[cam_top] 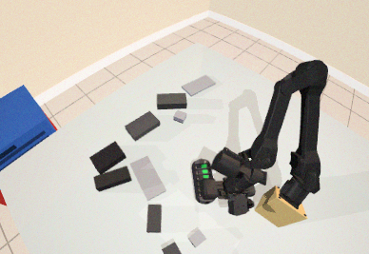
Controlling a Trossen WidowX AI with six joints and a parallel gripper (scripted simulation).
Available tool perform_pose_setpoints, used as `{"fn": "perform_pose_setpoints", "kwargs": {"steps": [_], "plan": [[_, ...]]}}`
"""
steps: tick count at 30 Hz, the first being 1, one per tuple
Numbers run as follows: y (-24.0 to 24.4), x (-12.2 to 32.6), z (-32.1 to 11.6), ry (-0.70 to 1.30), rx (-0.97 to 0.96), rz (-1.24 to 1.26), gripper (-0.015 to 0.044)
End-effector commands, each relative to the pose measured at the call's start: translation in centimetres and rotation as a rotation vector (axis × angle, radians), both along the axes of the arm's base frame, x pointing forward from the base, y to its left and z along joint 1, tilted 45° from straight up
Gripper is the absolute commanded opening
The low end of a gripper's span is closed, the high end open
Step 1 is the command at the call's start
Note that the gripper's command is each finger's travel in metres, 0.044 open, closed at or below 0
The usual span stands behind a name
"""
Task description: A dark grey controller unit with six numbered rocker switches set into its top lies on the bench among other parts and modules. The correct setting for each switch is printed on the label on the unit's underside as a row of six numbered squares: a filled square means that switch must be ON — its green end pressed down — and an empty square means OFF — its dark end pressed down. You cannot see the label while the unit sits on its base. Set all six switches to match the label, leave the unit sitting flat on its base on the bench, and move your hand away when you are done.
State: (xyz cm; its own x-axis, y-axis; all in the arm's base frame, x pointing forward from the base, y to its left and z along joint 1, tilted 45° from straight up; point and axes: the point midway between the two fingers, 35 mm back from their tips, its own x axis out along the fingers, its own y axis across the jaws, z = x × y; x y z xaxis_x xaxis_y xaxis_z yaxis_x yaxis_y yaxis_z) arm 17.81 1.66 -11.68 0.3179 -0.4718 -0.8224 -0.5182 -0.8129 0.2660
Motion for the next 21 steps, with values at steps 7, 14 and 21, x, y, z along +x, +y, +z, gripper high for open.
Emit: {"fn": "perform_pose_setpoints", "kwargs": {"steps": [7, 14, 21], "plan": [[0.3, 0.35, -0.21, -0.004, -0.001, -0.003, 0.0], [0.62, 0.61, -0.47, -0.004, -0.001, -0.003, 0.0], [0.98, 0.91, -0.74, -0.005, -0.001, -0.003, 0.0]]}}
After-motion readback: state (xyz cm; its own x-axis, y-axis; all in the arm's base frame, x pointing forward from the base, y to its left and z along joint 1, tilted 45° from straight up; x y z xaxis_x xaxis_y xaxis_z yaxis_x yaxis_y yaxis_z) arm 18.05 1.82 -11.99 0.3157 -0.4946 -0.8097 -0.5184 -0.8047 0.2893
